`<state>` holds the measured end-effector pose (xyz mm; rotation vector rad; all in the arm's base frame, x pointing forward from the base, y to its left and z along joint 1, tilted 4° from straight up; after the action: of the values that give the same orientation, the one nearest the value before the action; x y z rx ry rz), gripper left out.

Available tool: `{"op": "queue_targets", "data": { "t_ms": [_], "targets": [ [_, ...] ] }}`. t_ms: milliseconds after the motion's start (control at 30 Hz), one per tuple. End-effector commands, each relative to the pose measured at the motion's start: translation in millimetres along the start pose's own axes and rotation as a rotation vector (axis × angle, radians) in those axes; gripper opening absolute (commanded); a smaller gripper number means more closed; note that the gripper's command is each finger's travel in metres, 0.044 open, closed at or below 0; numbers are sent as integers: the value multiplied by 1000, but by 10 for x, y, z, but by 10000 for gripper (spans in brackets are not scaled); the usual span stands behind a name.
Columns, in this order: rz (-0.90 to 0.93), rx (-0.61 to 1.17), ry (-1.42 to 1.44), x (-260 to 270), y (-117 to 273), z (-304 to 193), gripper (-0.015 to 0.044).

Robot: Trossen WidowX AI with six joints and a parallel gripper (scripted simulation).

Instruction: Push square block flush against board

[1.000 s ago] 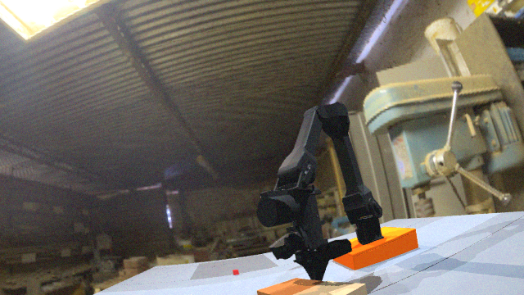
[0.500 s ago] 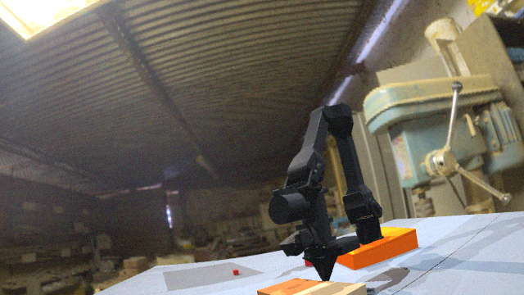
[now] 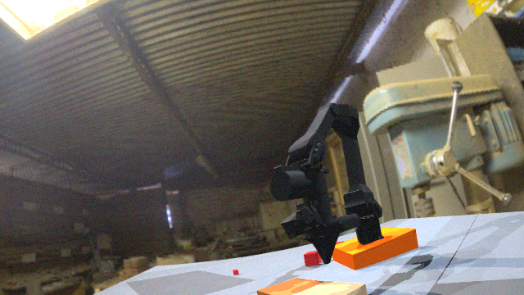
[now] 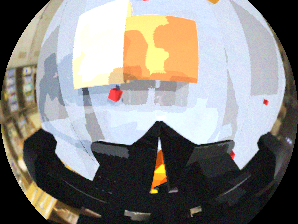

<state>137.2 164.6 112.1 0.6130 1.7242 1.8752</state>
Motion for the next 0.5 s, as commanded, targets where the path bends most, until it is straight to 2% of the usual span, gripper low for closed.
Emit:
{"op": "queue_targets", "data": {
  "t_ms": [0,167,467],
  "targets": [
    [-3,6,-4,-1,109,-18,0],
    [0,-11,-1,-9,138,86,0],
    [-4,-11,-5,-197,261,1095,0]
  ]
}}
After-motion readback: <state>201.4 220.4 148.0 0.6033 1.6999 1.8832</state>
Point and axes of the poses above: the point midway between the two fingers, 35 mm back from their tips, its own y axis back along the fingers, its own x axis across the jaws, z = x × y, the point moved 6 cm from there along y, back along the fingers, and after that the axes turned 12 degrees about y, right-handed, at the moved point
